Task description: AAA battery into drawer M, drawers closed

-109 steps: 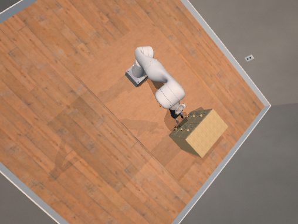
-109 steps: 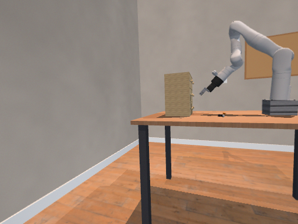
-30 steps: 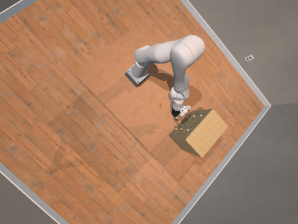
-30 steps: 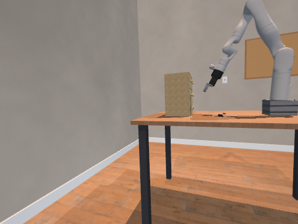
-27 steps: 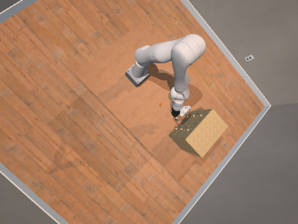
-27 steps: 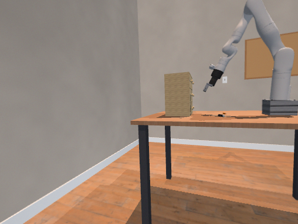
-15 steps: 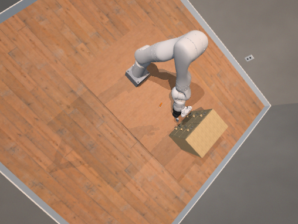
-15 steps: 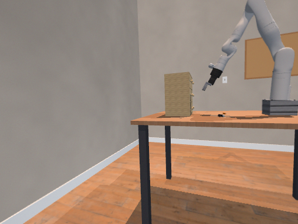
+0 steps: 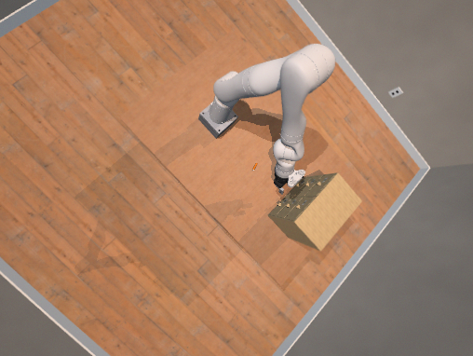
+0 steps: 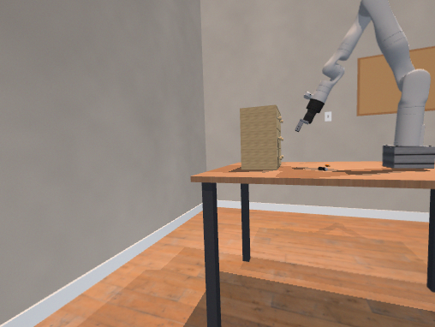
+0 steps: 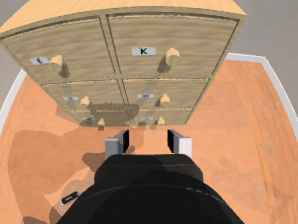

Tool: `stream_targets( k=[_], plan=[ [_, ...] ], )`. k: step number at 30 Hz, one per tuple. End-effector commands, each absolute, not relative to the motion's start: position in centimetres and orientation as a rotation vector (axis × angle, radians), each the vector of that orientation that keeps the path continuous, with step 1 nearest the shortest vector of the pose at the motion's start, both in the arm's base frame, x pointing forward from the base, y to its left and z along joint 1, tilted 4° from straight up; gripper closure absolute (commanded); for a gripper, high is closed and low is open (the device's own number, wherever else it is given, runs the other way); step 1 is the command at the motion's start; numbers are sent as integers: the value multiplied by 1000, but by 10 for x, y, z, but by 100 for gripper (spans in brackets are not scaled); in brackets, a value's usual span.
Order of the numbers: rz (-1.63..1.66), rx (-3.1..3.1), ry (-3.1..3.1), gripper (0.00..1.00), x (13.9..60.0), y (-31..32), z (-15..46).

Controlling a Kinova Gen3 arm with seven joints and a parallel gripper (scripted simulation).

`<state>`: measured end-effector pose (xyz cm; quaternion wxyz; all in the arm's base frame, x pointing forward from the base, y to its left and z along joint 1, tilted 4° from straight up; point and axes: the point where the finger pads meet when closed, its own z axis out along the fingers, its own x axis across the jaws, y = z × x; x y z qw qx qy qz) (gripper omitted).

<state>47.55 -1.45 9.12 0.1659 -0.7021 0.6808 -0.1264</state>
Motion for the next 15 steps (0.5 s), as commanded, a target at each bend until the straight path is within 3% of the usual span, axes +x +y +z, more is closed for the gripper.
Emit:
stream_targets(
  k=[1, 15],
  plan=[
    [-359, -2017, 1922, 0, 477, -7, 94],
    [-319, -2046, 1951, 0, 471, -8, 98]
  ],
)
